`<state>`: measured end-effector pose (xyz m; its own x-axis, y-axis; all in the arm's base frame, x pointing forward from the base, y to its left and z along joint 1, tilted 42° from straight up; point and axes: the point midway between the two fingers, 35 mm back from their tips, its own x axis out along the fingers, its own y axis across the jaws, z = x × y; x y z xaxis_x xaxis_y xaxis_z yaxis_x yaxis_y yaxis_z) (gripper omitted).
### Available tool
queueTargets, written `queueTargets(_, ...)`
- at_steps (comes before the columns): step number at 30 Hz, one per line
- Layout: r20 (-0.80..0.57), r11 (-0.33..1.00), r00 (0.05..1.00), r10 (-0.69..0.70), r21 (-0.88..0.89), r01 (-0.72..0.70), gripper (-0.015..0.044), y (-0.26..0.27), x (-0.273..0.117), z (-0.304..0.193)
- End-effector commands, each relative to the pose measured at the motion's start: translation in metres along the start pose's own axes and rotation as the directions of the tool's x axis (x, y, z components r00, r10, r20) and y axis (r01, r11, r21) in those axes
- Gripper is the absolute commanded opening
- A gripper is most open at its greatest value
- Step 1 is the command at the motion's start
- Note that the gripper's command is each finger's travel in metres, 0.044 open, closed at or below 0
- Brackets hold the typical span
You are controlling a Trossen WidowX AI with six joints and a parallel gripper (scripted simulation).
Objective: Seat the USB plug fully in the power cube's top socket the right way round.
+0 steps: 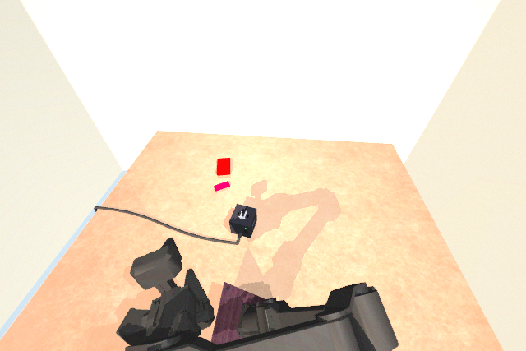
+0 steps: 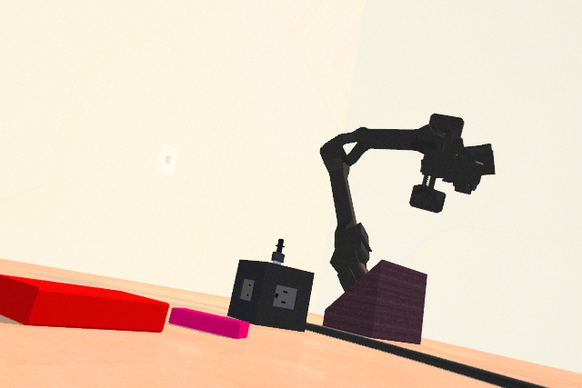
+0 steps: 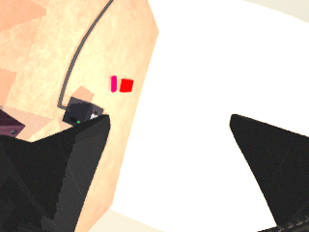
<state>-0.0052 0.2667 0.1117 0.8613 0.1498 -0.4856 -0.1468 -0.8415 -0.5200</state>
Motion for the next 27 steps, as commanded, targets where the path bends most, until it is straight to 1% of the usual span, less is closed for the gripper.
queueTargets(1, -0.08, 0.75, 0.956, 0.283, 0.639, -0.168, 0.044, -0.004, 0.064, -0.019)
queueTargets(4, -0.093, 0.569, 0.921, 0.378, 0.808, -0.152, 0.044, -0.002, 0.085, -0.029)
queueTargets(8, -0.1, 0.309, 0.868, 0.487, 0.949, -0.064, 0.044, 0.001, 0.112, -0.041)
queueTargets(11, -0.099, 0.113, 0.821, 0.563, 0.993, 0.042, 0.044, 0.005, 0.131, -0.052)
queueTargets(14, -0.09, -0.071, 0.766, 0.637, 0.982, 0.174, 0.044, 0.013, 0.149, -0.062)
queueTargets(17, -0.074, -0.246, 0.709, 0.701, 0.908, 0.338, 0.044, 0.02, 0.167, -0.073)
queueTargets(20, -0.053, -0.382, 0.653, 0.755, 0.774, 0.505, 0.044, 0.027, 0.185, -0.084)
queueTargets(23, -0.029, -0.464, 0.599, 0.8, 0.603, 0.649, 0.044, 0.036, 0.2, -0.095)
queueTargets(27, 0.01, -0.501, 0.528, 0.849, 0.331, 0.8, 0.044, 0.049, 0.218, -0.111)
